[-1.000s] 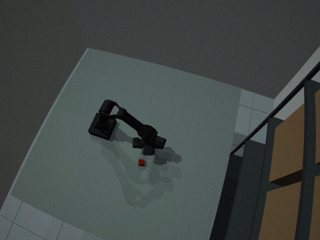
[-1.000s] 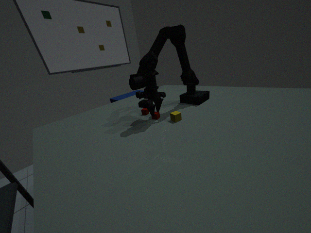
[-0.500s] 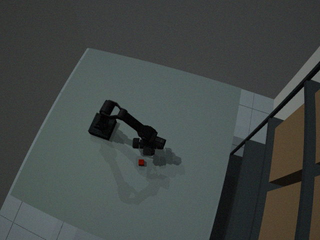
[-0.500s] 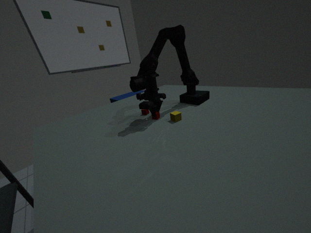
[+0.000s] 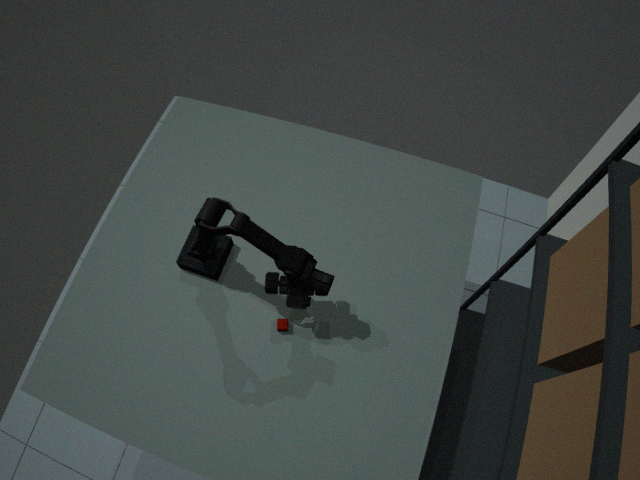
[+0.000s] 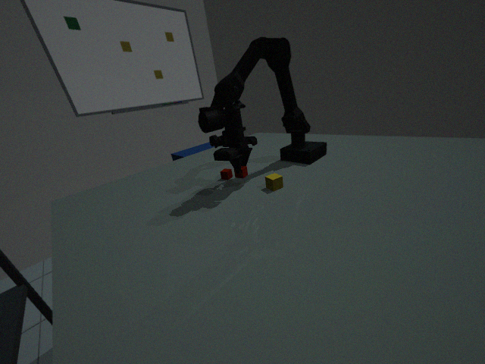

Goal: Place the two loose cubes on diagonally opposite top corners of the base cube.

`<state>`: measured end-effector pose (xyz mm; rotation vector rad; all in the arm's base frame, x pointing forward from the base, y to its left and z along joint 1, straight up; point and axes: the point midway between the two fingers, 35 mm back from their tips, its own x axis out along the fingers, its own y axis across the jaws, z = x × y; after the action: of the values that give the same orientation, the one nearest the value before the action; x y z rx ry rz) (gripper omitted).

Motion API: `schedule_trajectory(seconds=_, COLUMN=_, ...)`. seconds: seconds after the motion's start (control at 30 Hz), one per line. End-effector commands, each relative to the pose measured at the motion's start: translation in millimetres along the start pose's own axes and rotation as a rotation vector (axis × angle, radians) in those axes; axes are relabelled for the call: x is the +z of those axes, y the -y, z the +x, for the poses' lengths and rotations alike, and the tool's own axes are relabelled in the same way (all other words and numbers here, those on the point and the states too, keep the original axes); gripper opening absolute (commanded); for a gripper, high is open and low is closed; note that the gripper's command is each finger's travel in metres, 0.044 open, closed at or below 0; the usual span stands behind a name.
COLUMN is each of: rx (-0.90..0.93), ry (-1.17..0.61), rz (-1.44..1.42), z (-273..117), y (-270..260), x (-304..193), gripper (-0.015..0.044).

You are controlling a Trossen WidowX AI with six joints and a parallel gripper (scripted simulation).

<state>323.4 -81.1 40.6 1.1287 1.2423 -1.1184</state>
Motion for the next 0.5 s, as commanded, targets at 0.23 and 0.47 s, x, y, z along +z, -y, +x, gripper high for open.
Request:
schedule_trajectory(seconds=0.23, rx=0.009, ry=0.009, rz=-0.005, z=-41, y=-2, x=1, gripper=0.0105)
schedule_trajectory(seconds=0.47, rx=0.009, ry=0.009, rz=-0.005, z=-63, y=1, x=0, gripper=0.0105)
